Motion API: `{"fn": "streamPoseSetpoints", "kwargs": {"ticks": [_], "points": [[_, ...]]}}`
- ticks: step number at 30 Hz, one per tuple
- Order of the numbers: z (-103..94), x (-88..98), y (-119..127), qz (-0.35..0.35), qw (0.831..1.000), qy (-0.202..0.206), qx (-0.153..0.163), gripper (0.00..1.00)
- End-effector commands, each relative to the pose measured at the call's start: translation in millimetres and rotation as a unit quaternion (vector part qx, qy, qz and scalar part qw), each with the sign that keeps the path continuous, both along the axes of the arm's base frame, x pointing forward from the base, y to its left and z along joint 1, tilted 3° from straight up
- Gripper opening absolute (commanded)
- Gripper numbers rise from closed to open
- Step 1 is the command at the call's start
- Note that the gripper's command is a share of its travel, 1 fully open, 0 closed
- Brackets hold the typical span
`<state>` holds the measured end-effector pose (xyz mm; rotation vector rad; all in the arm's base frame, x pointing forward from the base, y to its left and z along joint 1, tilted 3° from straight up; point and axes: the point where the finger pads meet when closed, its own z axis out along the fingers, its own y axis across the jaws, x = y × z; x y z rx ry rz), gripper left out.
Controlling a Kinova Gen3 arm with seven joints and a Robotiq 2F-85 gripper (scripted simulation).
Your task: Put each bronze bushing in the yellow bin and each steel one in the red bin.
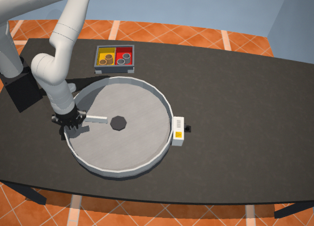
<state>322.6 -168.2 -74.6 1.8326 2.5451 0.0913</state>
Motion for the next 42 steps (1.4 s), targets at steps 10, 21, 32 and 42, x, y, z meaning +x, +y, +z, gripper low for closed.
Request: {"fn": "streamPoseSetpoints", "kwargs": {"ticks": [10,21,32,42], "points": [[3.7,0.3,0,0.000,1.000,-0.001,0.000,0.00],[7.8,0.1,-1,0.000,1.000,-0.001,0.000,0.00],[10.8,0.0,-1,0.000,1.000,-0.001,0.000,0.00],[13.8,-0.1,-1,0.000,1.000,-0.001,0.000,0.00]]}}
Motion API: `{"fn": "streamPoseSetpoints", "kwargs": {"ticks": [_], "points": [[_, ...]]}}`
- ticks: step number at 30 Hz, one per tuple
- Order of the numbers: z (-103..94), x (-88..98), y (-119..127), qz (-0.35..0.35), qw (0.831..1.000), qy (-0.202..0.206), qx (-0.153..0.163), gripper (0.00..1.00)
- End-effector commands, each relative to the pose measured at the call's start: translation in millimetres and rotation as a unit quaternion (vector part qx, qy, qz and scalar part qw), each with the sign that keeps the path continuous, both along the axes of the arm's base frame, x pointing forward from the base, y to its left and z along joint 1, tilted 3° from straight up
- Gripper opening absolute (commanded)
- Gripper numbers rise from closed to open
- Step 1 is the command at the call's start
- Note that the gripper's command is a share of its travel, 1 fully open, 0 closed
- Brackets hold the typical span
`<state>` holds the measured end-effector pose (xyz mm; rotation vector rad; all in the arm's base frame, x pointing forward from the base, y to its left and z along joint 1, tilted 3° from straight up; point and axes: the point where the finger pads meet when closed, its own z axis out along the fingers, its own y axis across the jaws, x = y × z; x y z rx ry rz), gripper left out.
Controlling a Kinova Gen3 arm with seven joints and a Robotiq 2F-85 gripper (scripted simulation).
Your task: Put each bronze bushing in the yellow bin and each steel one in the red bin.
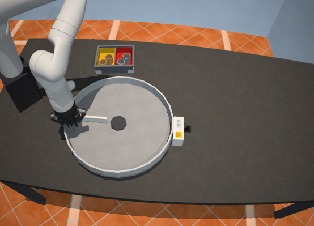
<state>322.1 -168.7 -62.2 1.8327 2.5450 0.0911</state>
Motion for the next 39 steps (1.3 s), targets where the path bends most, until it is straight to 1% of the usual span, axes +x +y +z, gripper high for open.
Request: {"fn": "streamPoseSetpoints", "kwargs": {"ticks": [1,39], "points": [[2.0,0.4,0,0.000,1.000,-0.001,0.000,0.00],[12.8,-0.1,-1,0.000,1.000,-0.001,0.000,0.00]]}}
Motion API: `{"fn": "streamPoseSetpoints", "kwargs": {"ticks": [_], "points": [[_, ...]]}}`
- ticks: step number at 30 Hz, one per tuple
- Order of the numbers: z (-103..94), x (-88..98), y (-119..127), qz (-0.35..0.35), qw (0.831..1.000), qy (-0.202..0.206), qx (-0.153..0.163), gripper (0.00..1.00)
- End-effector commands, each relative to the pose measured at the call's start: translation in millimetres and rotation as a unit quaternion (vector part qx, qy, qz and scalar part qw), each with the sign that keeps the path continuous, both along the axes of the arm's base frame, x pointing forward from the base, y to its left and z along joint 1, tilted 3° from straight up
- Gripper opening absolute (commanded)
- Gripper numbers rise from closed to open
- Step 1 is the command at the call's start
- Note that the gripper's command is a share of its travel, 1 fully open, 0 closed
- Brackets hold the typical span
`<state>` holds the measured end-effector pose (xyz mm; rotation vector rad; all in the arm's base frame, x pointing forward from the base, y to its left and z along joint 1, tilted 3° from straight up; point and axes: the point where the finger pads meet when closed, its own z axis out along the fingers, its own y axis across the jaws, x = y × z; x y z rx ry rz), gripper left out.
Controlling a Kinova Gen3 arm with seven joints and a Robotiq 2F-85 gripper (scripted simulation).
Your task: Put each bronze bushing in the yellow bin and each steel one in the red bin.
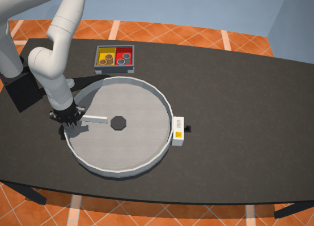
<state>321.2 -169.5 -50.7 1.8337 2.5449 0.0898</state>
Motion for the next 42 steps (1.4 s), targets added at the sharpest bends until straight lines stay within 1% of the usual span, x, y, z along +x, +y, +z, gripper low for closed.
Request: {"fn": "streamPoseSetpoints", "kwargs": {"ticks": [1,30,35,38,41,42], "points": [[1.8,0.8,0,0.000,1.000,-0.001,0.000,0.00],[9.7,0.5,0,0.000,1.000,-0.001,0.000,0.00],[29.6,-0.4,-1,0.000,1.000,-0.001,0.000,0.00],[29.6,-0.4,-1,0.000,1.000,-0.001,0.000,0.00],[41.7,-0.9,-2,0.000,1.000,-0.001,0.000,0.00],[41.7,-0.9,-2,0.000,1.000,-0.001,0.000,0.00]]}}
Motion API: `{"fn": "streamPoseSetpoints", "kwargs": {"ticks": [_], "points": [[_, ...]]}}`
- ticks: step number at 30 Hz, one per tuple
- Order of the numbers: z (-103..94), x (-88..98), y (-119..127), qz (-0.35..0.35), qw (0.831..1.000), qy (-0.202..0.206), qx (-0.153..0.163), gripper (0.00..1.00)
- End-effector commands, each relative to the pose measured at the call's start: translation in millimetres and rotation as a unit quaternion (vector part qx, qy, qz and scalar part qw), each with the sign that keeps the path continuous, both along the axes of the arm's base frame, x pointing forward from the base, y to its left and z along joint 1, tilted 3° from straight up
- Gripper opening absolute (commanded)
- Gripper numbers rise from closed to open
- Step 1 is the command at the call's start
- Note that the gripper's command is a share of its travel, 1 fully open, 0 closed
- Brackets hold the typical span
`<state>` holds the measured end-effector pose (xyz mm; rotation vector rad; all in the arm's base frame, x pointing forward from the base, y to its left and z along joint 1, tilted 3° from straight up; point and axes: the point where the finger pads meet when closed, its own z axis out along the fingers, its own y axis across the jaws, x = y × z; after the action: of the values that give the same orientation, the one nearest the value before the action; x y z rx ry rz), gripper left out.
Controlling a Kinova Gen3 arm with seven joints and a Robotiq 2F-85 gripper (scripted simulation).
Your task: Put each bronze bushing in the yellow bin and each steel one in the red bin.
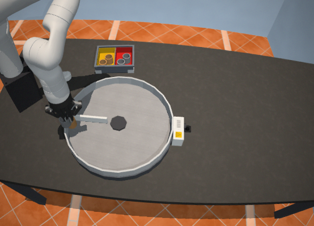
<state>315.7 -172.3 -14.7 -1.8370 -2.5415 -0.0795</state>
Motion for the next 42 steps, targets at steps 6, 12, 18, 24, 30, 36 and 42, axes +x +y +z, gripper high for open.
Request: {"fn": "streamPoseSetpoints", "kwargs": {"ticks": [6,12,18,24,30,36,42], "points": [[13.7,4.3,1,0.001,1.000,-0.007,0.000,0.00],[13.7,4.3,1,0.001,1.000,-0.007,0.000,0.00],[15.3,10.6,32,0.001,1.000,-0.006,0.000,0.00],[17.0,17.1,65,0.001,1.000,-0.006,0.000,0.00],[19.2,25.8,107,0.001,1.000,-0.006,0.000,0.00],[20.3,30.1,129,0.001,1.000,-0.006,0.000,0.00],[22.0,36.7,161,0.001,1.000,-0.006,0.000,0.00]]}}
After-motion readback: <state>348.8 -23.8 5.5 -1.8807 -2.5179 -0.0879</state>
